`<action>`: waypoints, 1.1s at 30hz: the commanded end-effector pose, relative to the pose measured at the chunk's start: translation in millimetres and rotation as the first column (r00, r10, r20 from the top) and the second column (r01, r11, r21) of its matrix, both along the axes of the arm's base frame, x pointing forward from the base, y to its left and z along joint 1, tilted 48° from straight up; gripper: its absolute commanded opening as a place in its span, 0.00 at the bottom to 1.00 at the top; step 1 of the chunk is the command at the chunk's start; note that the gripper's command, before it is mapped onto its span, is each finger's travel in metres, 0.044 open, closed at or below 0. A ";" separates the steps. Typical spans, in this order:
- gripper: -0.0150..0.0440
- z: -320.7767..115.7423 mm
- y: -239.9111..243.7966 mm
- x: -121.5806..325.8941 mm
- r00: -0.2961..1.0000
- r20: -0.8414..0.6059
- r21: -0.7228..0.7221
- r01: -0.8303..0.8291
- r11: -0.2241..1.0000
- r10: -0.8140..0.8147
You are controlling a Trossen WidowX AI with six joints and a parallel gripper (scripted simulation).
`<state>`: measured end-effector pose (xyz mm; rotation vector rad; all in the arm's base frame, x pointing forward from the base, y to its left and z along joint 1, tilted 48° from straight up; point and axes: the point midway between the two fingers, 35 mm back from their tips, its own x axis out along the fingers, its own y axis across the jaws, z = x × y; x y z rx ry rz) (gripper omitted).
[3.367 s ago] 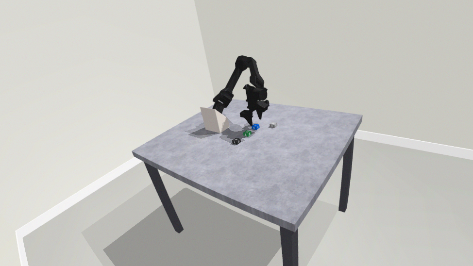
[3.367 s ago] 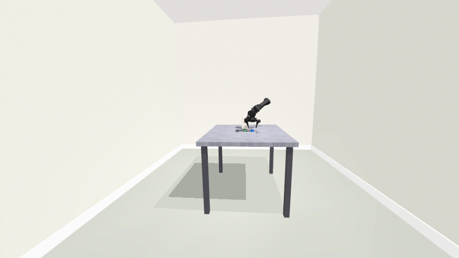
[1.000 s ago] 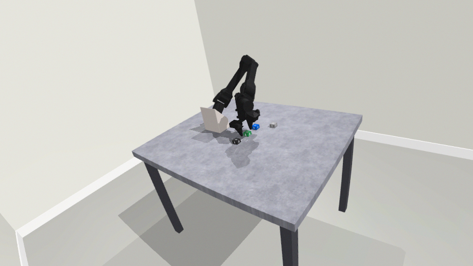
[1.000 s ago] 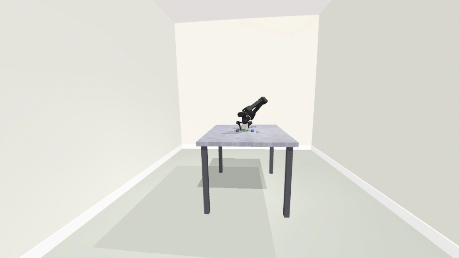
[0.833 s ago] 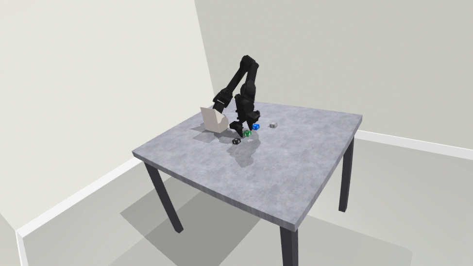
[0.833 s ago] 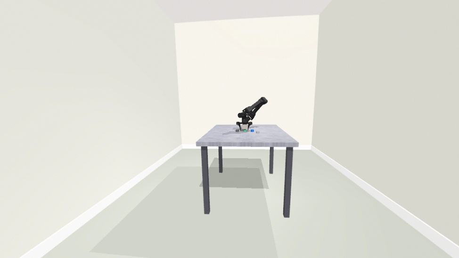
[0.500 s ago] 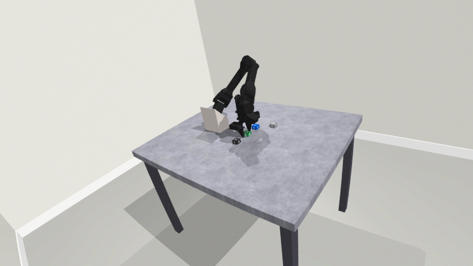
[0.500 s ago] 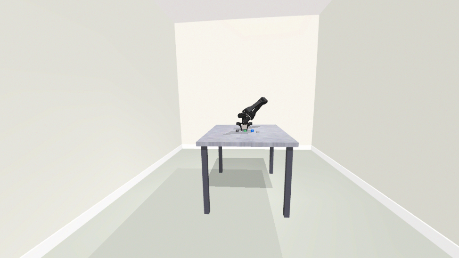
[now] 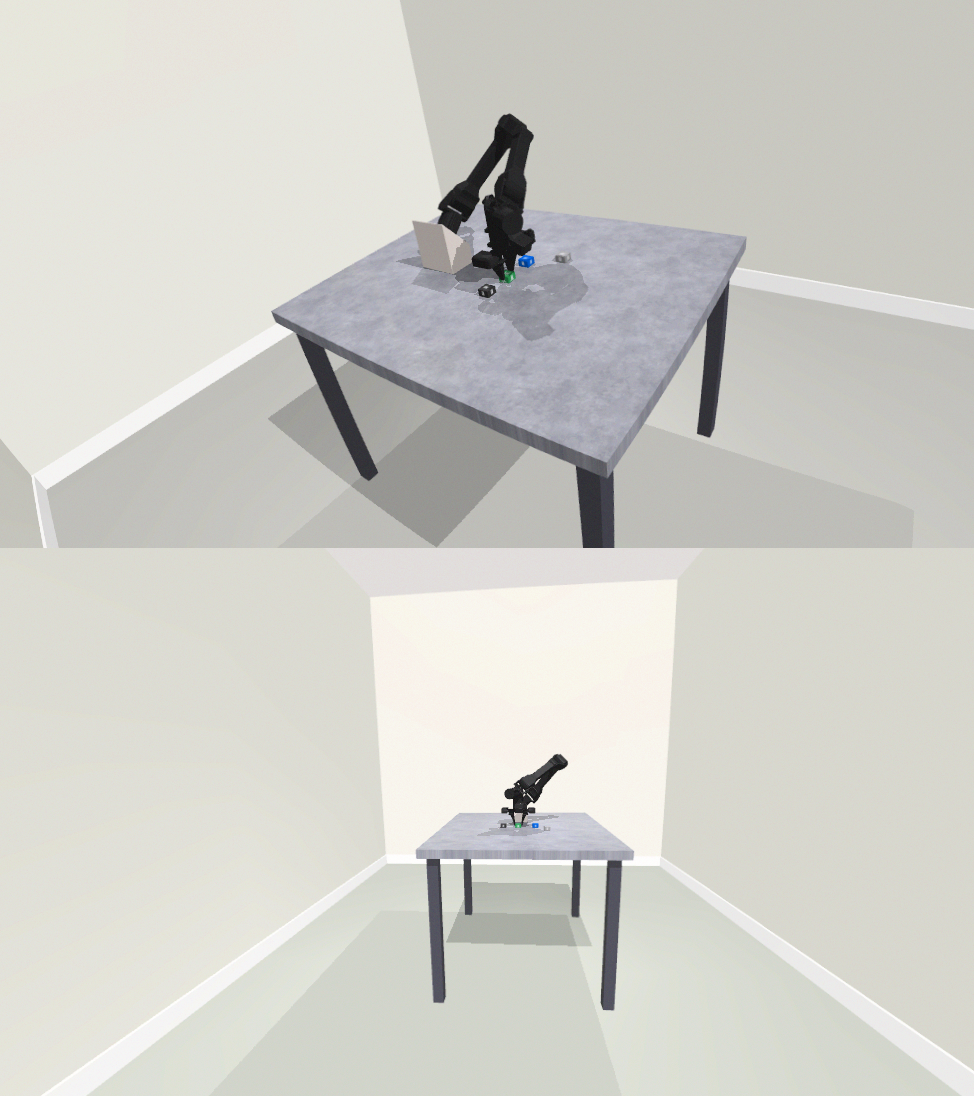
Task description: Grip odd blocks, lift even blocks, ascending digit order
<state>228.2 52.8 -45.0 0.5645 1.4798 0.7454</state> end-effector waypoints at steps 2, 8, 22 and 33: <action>0.46 -0.3 0.5 -0.6 1.000 -0.003 0.002 0.003 1.000 -0.003; 0.46 -0.3 0.5 -0.6 1.000 -0.003 0.002 0.003 1.000 -0.003; 0.81 -0.3 0.5 -0.6 1.000 -0.003 0.002 0.003 1.000 -0.003; 0.93 22.3 -25.4 1.7 1.000 -0.003 0.000 0.003 1.000 -0.003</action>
